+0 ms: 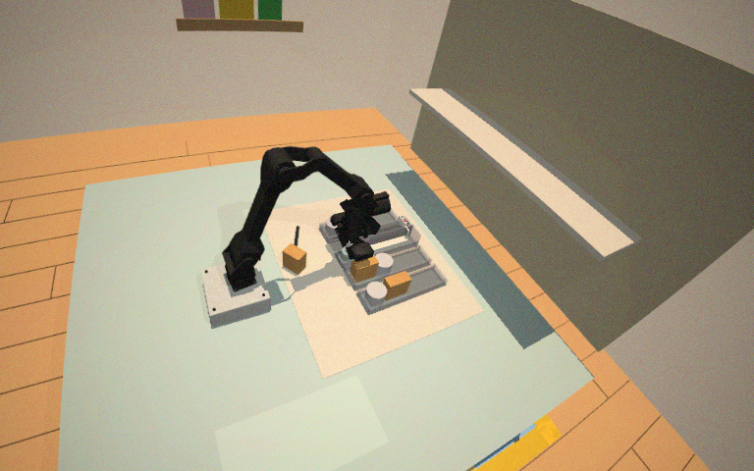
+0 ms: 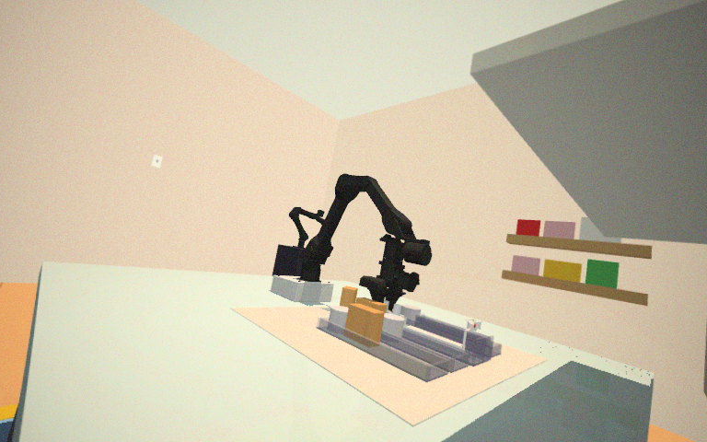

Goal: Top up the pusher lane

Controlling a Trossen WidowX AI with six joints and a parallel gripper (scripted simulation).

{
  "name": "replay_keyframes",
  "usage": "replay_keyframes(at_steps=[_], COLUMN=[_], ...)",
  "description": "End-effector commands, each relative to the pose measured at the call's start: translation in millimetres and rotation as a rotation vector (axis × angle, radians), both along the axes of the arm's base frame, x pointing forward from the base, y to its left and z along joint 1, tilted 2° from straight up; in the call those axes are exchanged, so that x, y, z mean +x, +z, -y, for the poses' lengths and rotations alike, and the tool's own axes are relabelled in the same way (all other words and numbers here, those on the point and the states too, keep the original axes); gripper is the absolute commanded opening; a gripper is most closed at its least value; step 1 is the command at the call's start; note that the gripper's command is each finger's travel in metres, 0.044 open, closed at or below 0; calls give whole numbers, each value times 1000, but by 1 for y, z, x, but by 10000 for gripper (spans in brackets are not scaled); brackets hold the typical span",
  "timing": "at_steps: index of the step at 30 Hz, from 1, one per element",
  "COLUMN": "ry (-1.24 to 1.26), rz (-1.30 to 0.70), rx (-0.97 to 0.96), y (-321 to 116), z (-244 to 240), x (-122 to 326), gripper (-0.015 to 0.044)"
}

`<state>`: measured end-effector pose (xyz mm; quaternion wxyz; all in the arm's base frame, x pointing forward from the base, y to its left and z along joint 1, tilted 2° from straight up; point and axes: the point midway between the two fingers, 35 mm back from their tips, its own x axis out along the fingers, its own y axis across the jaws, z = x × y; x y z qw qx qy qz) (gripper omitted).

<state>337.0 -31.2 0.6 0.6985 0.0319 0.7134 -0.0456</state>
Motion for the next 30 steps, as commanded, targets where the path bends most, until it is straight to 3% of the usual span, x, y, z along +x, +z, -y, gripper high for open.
replay_keyframes(at_steps=[1, 30], ry=[-4, -4], rz=[13, 12], rx=[3, 3], y=[0, 0], z=[0, -1], x=[2, -4], gripper=[0, 0])
